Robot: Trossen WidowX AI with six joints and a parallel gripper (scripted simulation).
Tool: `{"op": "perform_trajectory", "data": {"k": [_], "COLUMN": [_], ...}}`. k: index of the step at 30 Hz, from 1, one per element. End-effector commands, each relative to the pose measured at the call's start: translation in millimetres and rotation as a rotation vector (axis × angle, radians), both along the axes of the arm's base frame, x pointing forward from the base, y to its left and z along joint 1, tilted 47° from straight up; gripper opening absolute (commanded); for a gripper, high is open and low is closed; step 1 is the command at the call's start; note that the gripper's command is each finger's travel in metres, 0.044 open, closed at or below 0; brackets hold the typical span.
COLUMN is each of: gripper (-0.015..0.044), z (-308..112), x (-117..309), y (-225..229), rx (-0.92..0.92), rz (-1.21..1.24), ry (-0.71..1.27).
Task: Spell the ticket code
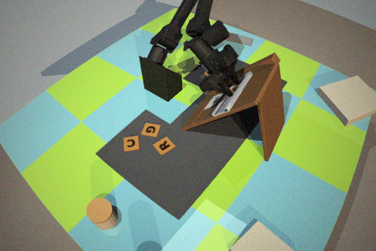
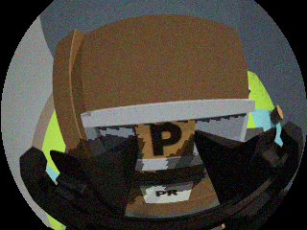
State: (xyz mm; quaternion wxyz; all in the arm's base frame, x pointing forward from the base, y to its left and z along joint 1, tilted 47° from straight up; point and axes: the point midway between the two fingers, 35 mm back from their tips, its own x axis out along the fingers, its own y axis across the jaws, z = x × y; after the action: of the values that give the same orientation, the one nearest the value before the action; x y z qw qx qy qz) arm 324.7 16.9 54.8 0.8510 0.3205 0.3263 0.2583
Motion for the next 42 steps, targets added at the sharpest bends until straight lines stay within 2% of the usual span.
{"op": "perform_trajectory", "data": {"k": [1, 42], "gripper": [0.0000, 0.0000], "z": [0.2, 15.6], "x": [-2.0, -6.1], "y": [1.8, 15.5], "rx": [0.001, 0.002], "rz": [-0.004, -0.004], "ry": [0.008, 0.009]}}
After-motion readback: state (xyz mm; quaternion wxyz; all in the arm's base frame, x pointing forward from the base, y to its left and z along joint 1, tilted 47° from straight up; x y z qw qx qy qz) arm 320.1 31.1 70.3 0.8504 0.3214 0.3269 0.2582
